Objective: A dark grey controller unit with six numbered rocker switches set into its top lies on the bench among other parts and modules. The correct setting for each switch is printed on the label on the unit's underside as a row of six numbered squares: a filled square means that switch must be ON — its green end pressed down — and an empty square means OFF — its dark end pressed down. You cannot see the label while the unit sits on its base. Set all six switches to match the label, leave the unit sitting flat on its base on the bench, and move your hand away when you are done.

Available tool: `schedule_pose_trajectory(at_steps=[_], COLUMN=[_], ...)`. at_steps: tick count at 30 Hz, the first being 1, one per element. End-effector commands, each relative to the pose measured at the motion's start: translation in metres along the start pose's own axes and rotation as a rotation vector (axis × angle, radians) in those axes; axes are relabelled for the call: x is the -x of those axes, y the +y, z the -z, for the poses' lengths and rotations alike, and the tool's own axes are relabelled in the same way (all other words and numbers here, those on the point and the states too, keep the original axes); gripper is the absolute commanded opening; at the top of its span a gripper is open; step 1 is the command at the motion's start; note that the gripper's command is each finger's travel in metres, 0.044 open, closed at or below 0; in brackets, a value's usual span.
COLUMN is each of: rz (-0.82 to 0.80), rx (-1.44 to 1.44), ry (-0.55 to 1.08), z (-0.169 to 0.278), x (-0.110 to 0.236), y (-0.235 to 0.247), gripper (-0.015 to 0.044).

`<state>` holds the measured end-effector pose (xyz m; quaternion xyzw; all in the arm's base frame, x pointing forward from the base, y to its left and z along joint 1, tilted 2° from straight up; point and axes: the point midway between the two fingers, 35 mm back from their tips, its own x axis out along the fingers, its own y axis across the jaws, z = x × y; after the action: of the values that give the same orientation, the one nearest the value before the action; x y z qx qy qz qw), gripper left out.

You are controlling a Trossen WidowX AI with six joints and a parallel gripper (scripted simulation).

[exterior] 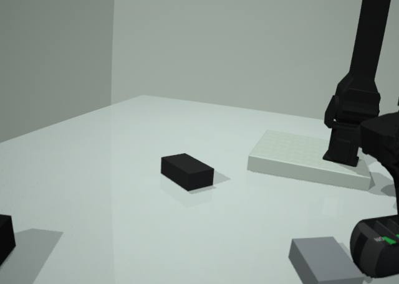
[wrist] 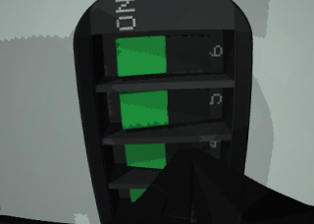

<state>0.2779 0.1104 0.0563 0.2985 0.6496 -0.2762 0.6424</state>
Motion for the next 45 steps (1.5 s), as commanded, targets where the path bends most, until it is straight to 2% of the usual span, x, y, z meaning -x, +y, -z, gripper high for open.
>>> schedule_pose_trajectory(at_steps=[1,16,22,27,32,45], rz=[0.01,0.01,0.01,0.01,0.008,0.008], rx=[0.003,0.003,0.003,0.003,0.003,0.003], ry=[-0.001,-0.001,-0.001,-0.001,-0.002,-0.002], z=[0.0,0.0,0.0,-0.001,-0.021,-0.021], x=[-0.006,-0.006,0.039,0.039,0.038,0.021], y=[-0.002,-0.002,-0.002,0.0,0.018,0.019], gripper=[0.0,0.0,0.0,0.0,0.0,0.0])
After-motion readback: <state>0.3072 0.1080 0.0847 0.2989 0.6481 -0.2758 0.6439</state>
